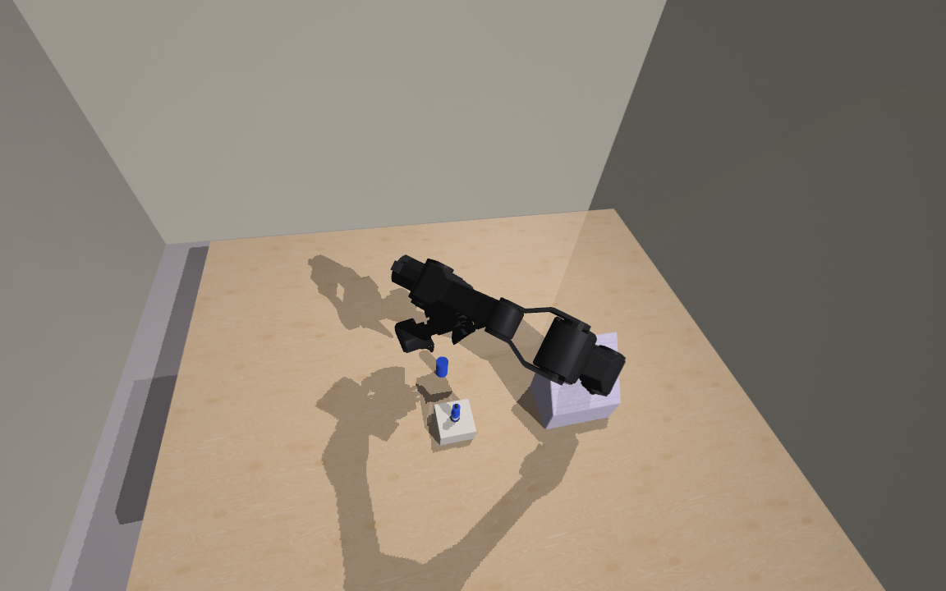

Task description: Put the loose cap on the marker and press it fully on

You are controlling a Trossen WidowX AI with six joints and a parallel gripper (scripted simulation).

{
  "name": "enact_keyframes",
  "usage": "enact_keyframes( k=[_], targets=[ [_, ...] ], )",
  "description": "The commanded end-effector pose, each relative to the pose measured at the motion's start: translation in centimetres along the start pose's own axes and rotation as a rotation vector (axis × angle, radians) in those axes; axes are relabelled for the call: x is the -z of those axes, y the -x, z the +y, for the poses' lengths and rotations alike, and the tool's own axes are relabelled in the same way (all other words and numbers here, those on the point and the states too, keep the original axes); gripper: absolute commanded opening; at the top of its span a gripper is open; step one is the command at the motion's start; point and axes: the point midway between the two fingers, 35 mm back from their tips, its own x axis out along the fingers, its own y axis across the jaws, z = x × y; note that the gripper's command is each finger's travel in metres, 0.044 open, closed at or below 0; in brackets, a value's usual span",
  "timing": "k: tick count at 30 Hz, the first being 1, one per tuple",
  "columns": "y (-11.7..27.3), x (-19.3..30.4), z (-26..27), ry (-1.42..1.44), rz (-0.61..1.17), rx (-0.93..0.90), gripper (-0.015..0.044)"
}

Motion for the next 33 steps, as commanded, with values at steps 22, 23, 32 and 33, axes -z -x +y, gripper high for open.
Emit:
enact_keyframes(
  k=[22,23,32,33],
  targets=[
    [-6.1,0.0,-0.3,-0.004,0.02,-0.007,0.024],
    [-6.2,0.0,-0.3,-0.004,0.02,-0.007,0.024],
    [-7.7,0.0,-0.3,-0.004,0.021,-0.007,0.024],
    [-7.8,0.1,-0.3,-0.004,0.021,-0.007,0.024]
  ],
)
